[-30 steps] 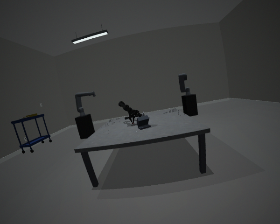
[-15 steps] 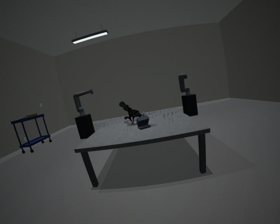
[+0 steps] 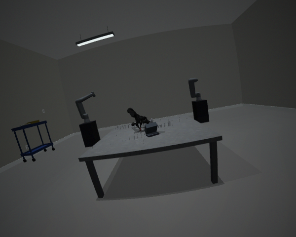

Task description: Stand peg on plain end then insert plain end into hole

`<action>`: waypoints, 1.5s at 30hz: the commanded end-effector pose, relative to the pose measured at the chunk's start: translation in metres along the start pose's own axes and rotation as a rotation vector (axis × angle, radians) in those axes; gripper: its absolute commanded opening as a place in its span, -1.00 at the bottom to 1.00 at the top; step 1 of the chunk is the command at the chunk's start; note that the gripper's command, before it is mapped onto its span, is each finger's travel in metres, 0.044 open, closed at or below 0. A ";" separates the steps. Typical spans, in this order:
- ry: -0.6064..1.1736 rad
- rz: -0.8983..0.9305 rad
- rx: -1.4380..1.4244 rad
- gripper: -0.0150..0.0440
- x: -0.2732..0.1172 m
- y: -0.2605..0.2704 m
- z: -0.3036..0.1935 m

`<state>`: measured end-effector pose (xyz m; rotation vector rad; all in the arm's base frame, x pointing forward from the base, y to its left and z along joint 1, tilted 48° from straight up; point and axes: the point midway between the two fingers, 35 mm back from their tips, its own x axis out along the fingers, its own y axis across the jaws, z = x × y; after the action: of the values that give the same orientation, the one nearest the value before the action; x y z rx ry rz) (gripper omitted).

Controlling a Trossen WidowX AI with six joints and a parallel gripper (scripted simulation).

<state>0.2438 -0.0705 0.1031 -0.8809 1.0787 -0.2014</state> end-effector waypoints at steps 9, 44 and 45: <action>-0.103 0.005 -0.007 -0.33 -0.006 0.002 -0.006; -0.407 0.004 -0.009 -0.33 -0.024 0.001 -0.022; -0.416 0.004 -0.009 -0.33 -0.024 0.001 -0.022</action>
<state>0.2157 -0.0686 0.1167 -0.8777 0.7152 -0.0249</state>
